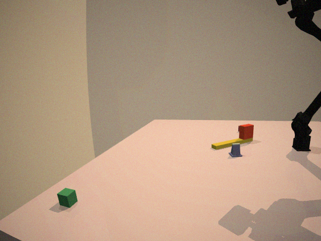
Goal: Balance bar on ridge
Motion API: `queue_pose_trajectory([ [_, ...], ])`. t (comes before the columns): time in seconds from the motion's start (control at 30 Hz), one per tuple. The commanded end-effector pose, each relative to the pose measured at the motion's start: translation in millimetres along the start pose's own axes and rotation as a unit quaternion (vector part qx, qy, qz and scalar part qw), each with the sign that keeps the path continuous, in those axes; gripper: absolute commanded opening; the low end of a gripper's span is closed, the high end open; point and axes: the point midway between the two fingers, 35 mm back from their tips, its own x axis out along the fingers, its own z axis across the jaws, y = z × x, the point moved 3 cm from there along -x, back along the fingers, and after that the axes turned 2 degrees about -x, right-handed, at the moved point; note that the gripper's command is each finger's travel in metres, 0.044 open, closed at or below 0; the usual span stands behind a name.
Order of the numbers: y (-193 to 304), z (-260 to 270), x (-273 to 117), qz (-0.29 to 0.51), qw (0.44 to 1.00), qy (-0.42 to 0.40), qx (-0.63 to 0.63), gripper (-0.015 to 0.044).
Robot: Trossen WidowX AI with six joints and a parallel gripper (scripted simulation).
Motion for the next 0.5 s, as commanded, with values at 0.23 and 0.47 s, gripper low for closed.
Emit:
queue_pose_trajectory([
  [0.23,3,-109,-12,0.051,0.963,0.175,-0.200,0.0315],
  [0.47,4,-174,-35,0.118,0.900,0.271,-0.320,0.0315],
])
